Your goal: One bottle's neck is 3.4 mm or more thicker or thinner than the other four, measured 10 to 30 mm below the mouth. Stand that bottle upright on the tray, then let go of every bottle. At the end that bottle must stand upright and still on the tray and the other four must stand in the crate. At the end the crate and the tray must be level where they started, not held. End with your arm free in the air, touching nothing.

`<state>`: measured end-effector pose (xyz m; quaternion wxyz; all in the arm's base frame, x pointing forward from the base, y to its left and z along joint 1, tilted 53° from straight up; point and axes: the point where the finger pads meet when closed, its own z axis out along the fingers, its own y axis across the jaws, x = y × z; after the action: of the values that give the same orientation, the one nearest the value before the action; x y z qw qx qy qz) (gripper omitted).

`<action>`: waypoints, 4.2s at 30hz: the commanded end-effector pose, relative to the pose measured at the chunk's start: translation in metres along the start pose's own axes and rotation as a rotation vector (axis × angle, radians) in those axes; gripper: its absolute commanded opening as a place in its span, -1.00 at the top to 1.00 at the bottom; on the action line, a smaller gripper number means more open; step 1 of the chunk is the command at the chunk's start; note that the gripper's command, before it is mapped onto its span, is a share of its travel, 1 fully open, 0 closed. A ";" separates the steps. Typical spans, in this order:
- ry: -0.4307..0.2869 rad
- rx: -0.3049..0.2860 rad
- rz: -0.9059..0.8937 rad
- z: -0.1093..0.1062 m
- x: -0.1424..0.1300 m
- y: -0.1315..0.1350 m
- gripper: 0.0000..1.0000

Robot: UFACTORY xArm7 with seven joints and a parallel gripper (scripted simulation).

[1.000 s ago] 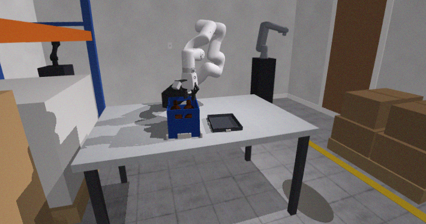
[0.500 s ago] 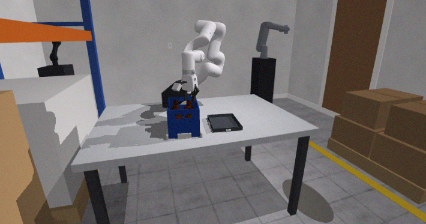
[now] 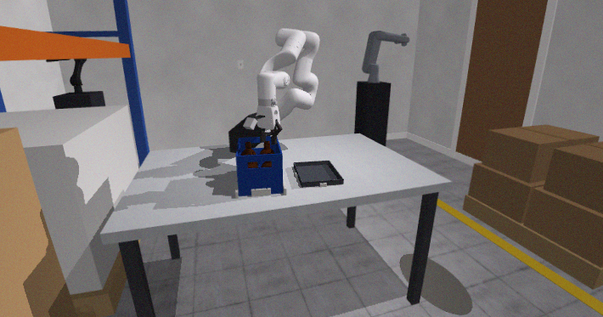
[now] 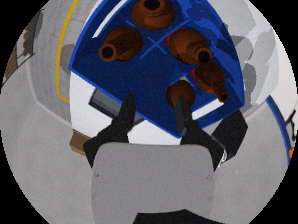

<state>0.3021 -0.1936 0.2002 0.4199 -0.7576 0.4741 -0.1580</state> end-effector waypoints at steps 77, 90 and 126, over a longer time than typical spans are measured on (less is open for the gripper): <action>0.003 0.001 0.000 0.031 0.003 -0.001 -0.30; 0.003 0.001 0.000 0.038 0.003 -0.001 -0.30; 0.003 0.001 0.000 0.040 0.003 -0.001 1.00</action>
<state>0.3290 -0.1750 0.1760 0.4199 -0.7576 0.4740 -0.1580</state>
